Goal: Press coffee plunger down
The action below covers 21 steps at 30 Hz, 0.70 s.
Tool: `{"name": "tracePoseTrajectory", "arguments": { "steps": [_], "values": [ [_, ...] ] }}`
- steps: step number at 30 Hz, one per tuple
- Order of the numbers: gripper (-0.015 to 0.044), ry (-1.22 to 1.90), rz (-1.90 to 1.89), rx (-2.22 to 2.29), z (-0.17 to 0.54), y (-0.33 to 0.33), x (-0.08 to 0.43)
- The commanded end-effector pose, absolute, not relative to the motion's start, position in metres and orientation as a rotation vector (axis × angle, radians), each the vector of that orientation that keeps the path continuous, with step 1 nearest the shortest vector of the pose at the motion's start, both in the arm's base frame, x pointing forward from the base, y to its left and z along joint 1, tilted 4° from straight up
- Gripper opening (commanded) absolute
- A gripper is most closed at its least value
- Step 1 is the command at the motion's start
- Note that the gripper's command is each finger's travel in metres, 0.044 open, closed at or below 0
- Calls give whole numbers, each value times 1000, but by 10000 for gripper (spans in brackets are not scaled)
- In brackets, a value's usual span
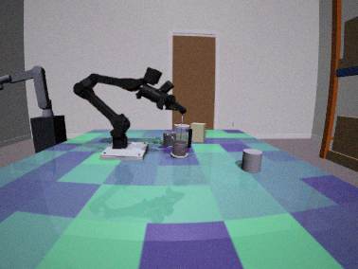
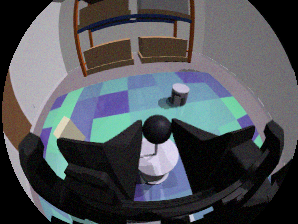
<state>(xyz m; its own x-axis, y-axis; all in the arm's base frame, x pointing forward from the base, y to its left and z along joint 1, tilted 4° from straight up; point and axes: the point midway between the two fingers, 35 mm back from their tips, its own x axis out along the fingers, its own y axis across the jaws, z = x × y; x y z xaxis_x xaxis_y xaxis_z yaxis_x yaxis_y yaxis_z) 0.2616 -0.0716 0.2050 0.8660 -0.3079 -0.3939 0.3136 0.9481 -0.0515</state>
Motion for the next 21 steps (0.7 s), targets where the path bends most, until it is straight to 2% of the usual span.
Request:
{"name": "tracePoseTrajectory", "arguments": {
  "steps": [1, 21],
  "values": [
    [118, 472, -321, 12, 177, -72, 261],
    [118, 471, -321, 12, 169, -77, 268]
  ]
}}
